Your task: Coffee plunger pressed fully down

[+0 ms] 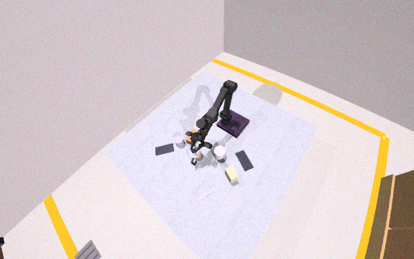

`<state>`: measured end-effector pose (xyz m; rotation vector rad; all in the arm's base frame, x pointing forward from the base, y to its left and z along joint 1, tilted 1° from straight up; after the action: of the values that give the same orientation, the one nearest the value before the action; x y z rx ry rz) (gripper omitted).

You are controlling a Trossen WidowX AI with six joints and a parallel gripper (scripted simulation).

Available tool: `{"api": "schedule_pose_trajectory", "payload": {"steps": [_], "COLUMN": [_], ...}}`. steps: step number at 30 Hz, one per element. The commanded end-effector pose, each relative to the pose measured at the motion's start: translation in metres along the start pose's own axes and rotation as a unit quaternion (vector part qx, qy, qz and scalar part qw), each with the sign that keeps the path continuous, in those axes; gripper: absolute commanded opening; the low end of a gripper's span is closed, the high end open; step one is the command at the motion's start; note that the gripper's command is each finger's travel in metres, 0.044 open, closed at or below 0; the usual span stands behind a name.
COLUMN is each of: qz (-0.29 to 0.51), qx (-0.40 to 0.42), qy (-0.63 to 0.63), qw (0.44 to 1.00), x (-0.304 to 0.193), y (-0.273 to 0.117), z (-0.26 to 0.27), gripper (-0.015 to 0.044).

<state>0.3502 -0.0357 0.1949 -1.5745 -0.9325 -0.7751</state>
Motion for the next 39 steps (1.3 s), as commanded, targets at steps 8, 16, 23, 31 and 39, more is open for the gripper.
{"api": "schedule_pose_trajectory", "payload": {"steps": [8, 16, 23, 31, 39], "qz": [0.000, 0.000, 0.000, 0.005, 0.011], "qx": [0.000, 0.000, 0.000, 0.001, 0.003], "qy": [0.000, 0.000, 0.000, 0.000, 0.001], "qw": [1.000, 1.000, 1.000, 1.000, 1.000], "x": [0.000, 0.000, 0.000, 0.027, 0.050], "y": [0.000, 0.000, 0.000, -0.027, -0.065], "z": [0.000, 0.000, 0.000, -0.006, -0.011], "gripper": [0.0126, 0.0257, 0.0440, 0.0440, 0.0440]}}
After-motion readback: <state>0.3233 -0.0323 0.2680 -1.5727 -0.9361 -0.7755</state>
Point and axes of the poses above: the point midway between the two fingers, 35 mm back from their tips, its own y axis out along the fingers, its own z axis across the jaws, x = y × z, the point moved 4 cm from there along -y, back along the fingers, and after that the axes turned 12 degrees about -y, right-handed, at the moved point
